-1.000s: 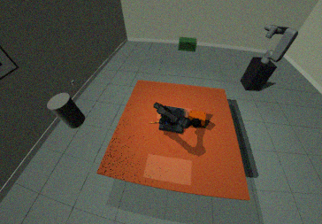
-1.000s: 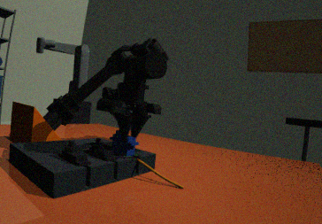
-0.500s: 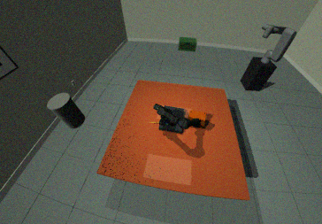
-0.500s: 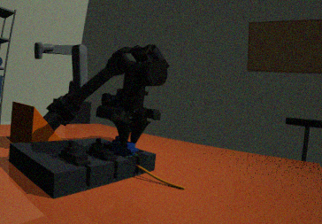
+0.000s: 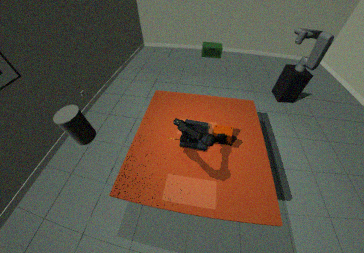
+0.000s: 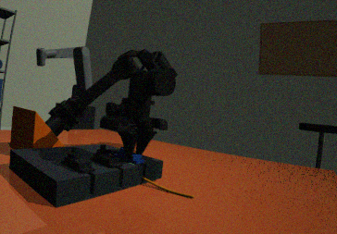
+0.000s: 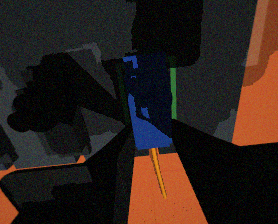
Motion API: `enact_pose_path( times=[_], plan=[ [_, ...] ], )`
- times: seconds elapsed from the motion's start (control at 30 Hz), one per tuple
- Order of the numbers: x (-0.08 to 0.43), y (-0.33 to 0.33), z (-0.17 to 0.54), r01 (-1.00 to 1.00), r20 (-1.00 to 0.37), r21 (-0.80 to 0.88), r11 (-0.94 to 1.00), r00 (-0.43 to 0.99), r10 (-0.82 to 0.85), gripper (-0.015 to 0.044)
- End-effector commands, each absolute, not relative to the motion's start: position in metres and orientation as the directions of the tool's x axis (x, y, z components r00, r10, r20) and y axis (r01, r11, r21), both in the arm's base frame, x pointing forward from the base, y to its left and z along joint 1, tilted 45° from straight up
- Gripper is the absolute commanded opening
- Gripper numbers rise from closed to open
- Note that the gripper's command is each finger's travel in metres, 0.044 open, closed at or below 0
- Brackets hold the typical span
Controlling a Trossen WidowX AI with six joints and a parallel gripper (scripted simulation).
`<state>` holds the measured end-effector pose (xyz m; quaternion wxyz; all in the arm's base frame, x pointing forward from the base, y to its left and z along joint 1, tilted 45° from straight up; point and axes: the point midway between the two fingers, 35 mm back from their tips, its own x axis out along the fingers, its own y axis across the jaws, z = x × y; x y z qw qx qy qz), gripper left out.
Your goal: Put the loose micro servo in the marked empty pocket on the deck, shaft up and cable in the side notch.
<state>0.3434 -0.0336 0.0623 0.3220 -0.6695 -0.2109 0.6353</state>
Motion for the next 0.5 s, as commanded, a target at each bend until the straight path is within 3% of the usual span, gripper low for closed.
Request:
enact_pose_path(
  times=[0.0, 0.13, 0.47],
  plan=[
    [0.343, -0.034, 0.062, -0.13, -0.712, -0.702, -0.701, 0.109, 0.693, 0.0079],
    [0.343, -0.034, 0.062, -0.13, -0.712, -0.702, -0.701, 0.109, 0.693, 0.0184],
    [0.337, -0.056, 0.088, -0.13, -0.713, -0.701, -0.701, 0.109, 0.693, 0.0187]
  ],
)
